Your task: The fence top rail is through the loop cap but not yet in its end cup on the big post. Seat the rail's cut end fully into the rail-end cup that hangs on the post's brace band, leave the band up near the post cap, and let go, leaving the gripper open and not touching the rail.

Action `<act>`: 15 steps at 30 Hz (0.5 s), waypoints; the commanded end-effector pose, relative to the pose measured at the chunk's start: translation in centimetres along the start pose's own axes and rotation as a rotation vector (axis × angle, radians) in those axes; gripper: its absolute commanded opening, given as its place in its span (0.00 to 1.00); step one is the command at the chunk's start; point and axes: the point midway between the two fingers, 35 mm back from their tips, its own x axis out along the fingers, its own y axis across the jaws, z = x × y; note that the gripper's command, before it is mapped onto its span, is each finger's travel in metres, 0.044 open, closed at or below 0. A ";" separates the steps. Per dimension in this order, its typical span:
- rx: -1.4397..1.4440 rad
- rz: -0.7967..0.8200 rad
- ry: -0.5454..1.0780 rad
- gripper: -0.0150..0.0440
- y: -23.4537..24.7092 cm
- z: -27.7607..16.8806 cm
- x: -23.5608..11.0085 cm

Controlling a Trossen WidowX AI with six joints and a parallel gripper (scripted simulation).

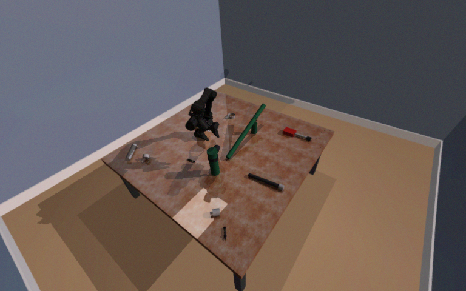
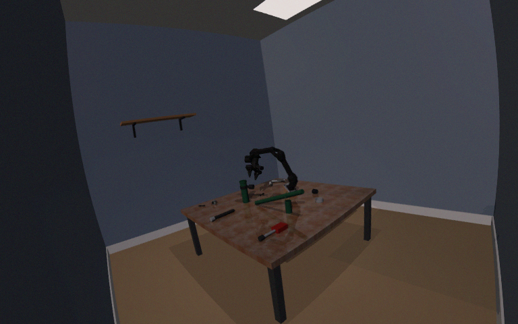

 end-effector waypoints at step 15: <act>-0.091 -0.009 -0.029 1.00 2.6 -0.6 3.1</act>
